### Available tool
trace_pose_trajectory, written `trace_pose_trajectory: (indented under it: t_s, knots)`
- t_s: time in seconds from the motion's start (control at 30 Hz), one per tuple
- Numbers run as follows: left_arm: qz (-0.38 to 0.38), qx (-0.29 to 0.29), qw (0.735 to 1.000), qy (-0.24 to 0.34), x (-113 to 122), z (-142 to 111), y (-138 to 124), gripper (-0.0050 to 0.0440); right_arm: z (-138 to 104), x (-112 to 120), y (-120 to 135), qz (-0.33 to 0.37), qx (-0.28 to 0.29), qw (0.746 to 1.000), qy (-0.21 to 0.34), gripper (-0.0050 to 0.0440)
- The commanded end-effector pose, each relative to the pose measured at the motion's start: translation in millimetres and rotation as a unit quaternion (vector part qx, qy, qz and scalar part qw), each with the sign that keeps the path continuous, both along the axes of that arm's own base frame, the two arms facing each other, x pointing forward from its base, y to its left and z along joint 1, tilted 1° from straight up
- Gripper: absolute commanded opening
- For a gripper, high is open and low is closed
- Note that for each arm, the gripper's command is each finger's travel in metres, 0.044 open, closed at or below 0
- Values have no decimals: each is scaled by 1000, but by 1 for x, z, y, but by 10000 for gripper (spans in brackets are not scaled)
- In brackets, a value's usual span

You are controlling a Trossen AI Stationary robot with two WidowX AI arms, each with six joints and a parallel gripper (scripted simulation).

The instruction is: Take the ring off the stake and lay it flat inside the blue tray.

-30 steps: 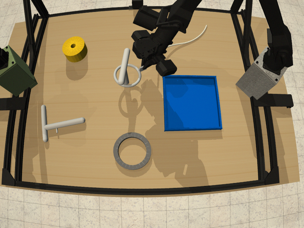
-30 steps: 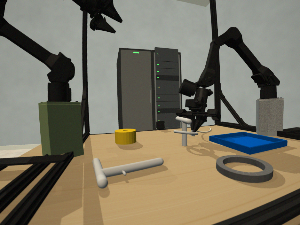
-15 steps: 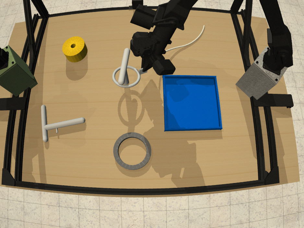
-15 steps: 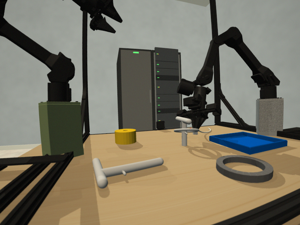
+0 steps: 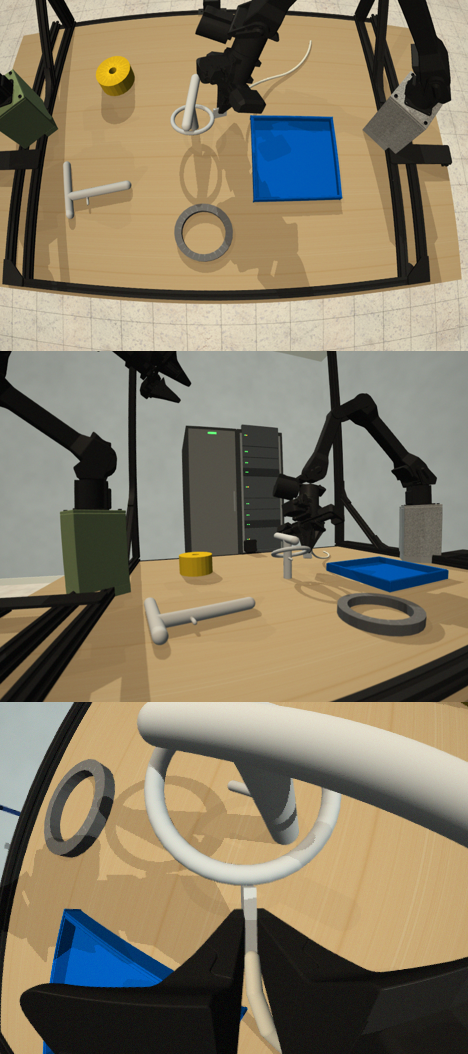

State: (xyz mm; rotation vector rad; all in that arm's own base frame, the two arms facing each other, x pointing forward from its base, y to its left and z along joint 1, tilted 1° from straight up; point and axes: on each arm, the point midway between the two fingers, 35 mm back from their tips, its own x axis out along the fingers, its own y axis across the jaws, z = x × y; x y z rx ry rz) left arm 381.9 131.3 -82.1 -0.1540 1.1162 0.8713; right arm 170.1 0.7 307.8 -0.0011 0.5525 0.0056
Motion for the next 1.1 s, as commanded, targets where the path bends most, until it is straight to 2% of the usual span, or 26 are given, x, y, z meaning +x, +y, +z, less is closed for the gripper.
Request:
trace_pose_trajectory:
  t_s: [0.0,1.07]
  knots:
    - [-4,6,1000,3,3,2,2,0,0,0,-1,-3,0,1000,1,400]
    - [-49,2,999,19,-4,16,14,0,0,0,-1,-3,0,1000,1,400]
